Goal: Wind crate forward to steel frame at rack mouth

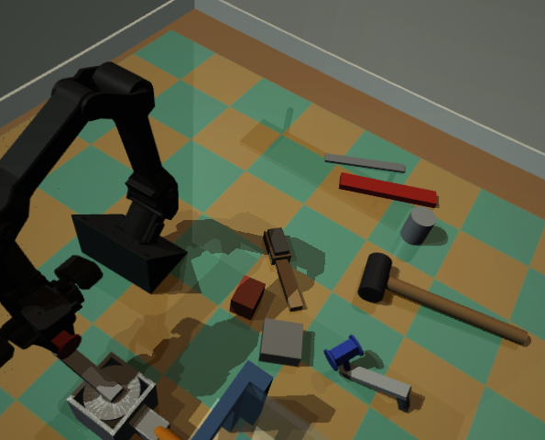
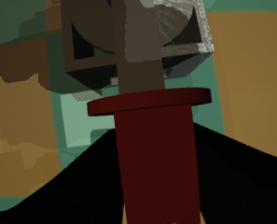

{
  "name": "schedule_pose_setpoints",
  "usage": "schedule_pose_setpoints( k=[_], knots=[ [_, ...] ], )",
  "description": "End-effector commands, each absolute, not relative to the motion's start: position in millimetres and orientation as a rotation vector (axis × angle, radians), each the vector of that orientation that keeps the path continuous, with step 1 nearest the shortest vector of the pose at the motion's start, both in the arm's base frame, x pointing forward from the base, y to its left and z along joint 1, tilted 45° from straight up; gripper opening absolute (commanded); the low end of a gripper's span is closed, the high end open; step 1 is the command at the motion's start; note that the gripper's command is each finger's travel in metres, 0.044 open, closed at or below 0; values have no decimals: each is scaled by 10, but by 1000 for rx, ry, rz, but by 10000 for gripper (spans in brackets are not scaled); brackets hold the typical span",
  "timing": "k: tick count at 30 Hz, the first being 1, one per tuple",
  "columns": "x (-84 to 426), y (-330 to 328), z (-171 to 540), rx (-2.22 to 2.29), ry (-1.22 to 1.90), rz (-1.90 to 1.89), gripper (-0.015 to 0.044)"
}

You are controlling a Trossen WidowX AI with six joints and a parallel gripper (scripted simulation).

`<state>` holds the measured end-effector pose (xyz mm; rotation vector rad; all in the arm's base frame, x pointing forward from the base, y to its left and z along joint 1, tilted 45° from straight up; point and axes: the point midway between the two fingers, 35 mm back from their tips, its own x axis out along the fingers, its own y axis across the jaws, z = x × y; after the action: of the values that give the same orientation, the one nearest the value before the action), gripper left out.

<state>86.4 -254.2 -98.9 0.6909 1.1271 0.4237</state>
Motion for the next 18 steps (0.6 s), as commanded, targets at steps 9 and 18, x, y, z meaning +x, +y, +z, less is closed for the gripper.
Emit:
schedule_pose_setpoints(
  k=[9, 18],
  knots=[
    [891, -2697, -1164, 674, 1129, 420, 0],
    [966, -2860, -1311, 672, 1128, 419, 0]
  ],
)
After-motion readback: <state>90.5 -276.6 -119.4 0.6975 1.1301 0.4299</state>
